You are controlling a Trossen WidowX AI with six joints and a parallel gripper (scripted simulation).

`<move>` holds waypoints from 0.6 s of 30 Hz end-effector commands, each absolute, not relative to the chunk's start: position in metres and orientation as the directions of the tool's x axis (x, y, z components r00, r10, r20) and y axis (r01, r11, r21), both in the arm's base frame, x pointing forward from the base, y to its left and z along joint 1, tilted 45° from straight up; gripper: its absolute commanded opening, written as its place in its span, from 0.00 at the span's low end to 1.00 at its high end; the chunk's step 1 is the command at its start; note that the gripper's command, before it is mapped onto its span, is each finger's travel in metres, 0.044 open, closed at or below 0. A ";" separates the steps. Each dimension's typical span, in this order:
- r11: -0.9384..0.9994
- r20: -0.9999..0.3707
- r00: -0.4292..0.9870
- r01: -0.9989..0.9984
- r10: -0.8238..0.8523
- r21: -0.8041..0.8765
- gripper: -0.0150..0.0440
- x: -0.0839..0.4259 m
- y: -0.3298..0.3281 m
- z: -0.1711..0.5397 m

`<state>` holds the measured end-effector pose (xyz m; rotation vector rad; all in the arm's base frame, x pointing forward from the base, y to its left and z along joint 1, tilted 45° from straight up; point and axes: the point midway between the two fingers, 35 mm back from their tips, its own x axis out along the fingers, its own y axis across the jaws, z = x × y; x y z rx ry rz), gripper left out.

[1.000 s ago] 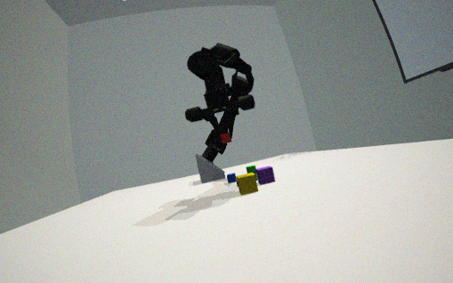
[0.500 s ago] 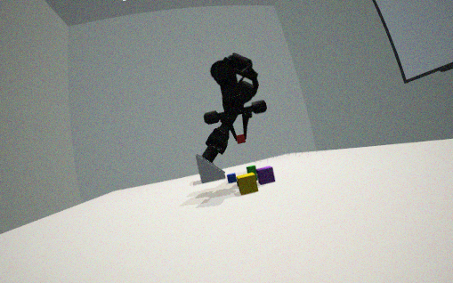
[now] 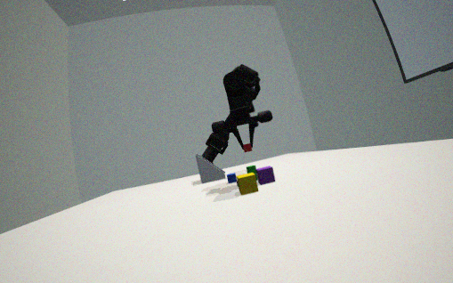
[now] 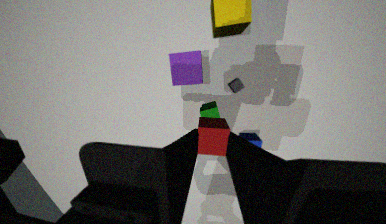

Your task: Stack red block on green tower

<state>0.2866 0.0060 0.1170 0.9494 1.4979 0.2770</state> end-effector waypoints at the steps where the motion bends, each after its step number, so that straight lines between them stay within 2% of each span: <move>1: 0.626 -0.711 0.117 0.391 0.694 0.675 0.25 0.286 0.017 0.108; 18: 0.625 -0.710 0.117 0.390 0.695 0.676 0.25 0.287 0.038 0.084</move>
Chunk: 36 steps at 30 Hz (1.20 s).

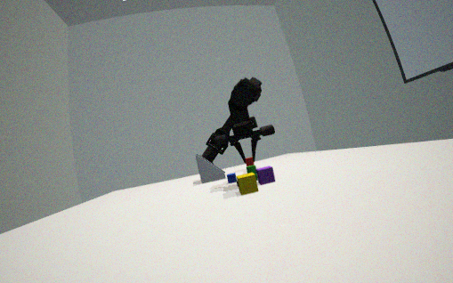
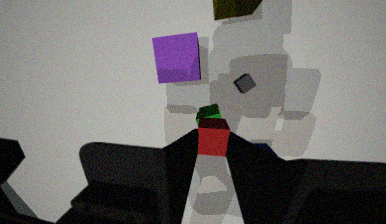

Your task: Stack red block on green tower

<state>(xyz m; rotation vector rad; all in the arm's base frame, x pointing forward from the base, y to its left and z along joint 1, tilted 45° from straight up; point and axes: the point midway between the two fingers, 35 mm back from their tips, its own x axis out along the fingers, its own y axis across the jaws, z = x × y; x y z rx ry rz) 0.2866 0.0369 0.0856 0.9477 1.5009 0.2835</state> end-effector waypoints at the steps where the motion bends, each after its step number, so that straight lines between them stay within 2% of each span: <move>1: 0.625 -0.710 0.117 0.390 0.695 0.676 0.25 0.287 0.038 0.084; 27: 0.625 -0.710 0.117 0.391 0.695 0.676 0.25 0.287 0.037 0.085; 36: 0.628 -0.712 0.117 0.388 0.693 0.675 0.65 0.287 0.038 0.083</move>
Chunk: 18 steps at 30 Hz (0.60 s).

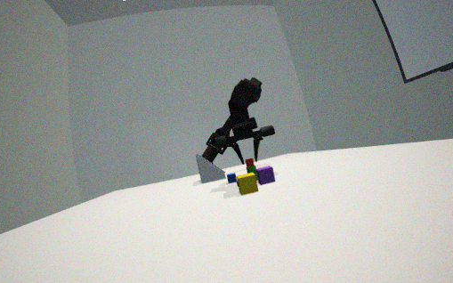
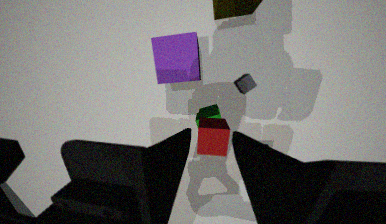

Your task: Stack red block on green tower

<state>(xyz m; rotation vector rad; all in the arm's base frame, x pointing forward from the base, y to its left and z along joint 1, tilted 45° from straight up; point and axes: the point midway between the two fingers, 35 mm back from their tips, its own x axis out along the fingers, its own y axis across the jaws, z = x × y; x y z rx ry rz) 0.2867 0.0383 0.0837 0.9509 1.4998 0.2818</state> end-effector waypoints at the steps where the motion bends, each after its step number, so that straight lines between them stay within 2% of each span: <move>1: 0.628 -0.712 0.117 0.388 0.693 0.675 0.70 0.287 0.038 0.083; 8: 0.628 -0.712 0.117 0.388 0.693 0.675 1.00 0.287 0.038 0.083; 18: 0.628 -0.712 0.117 0.388 0.693 0.675 1.00 0.287 0.038 0.083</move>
